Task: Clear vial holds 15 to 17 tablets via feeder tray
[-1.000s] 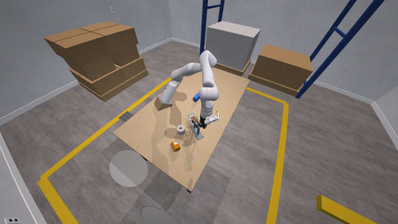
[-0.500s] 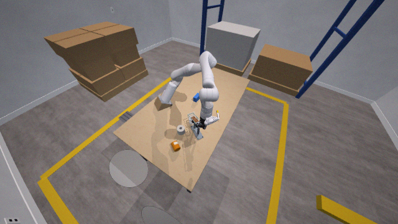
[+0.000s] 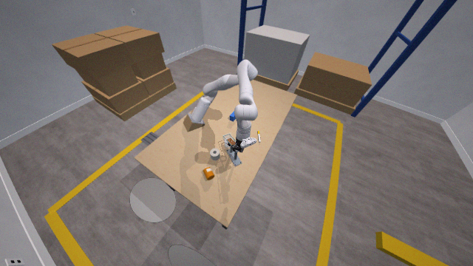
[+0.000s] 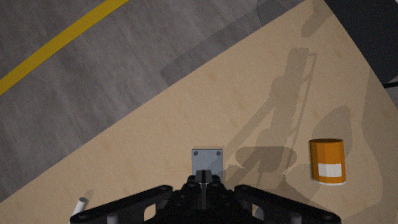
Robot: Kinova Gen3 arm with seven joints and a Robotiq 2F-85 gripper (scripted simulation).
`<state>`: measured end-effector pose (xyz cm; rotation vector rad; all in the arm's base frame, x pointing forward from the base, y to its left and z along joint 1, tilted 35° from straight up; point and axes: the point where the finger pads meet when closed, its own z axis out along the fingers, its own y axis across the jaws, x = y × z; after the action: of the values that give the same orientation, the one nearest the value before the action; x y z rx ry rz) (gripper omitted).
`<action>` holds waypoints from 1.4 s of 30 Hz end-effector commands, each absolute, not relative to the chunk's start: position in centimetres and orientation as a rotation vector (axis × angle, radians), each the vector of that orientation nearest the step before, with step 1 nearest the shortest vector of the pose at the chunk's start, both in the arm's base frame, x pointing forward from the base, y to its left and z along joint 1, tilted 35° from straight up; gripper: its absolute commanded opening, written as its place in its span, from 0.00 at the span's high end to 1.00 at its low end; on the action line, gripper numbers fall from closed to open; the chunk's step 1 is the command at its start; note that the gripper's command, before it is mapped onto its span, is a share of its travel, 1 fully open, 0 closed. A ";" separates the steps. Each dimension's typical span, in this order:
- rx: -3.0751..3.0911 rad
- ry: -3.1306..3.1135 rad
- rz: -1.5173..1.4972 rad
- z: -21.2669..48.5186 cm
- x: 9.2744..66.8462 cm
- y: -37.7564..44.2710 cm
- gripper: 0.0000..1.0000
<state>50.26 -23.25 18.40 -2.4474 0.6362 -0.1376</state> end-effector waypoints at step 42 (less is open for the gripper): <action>-2.456 0.636 -0.143 18.0 48.7 -22.2 1.00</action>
<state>49.47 -22.72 18.12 -2.4530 0.6440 -0.1552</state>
